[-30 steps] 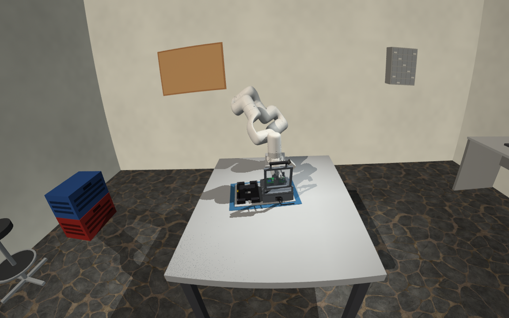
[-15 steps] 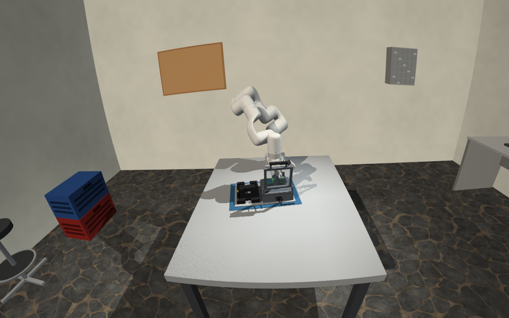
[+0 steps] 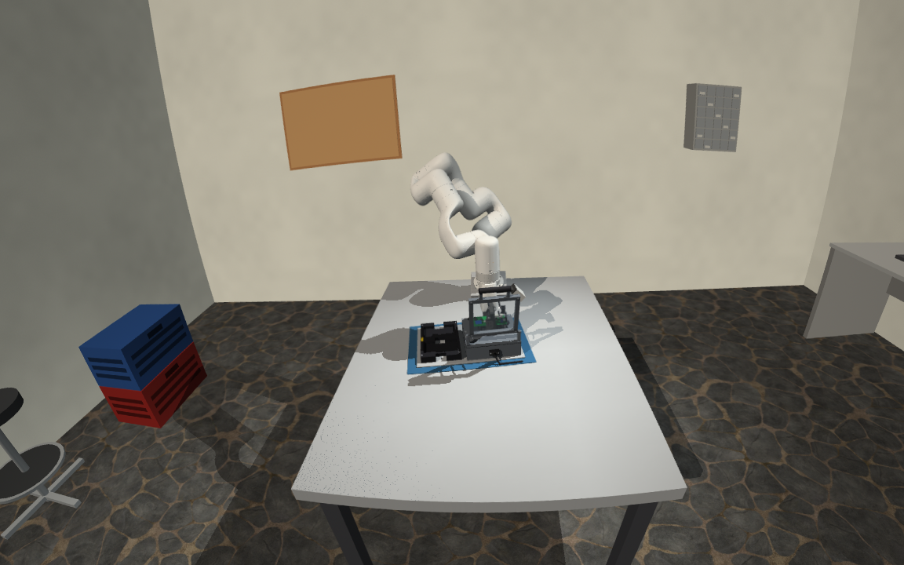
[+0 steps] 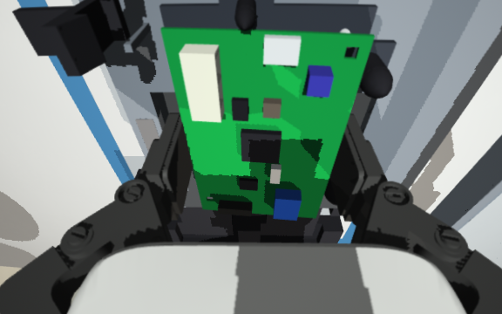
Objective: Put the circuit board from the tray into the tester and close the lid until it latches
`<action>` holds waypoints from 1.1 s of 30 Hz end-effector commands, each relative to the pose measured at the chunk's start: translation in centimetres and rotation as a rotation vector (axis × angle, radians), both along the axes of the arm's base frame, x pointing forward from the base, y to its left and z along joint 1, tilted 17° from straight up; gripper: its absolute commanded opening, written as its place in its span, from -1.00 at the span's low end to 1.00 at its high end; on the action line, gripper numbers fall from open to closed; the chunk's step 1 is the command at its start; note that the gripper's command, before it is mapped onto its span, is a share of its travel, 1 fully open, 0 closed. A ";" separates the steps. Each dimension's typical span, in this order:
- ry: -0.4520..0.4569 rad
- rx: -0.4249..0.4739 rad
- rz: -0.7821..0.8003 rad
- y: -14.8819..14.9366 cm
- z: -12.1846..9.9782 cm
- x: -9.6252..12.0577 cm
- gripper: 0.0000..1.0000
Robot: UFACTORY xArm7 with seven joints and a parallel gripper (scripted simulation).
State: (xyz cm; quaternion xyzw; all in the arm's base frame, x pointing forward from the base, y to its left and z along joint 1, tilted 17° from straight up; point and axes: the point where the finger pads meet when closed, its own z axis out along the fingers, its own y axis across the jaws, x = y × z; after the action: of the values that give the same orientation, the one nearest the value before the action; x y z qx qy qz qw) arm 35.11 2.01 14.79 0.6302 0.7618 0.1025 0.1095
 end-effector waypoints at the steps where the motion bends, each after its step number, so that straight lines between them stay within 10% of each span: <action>1: -0.003 0.000 0.000 0.0 0.1 0.1 0.58; 33: -0.003 0.000 0.000 0.0 -0.2 0.2 0.58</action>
State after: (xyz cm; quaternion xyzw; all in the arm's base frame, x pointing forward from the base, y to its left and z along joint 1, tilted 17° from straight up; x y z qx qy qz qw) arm 35.25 2.02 14.50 0.6301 0.7618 0.1030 0.1098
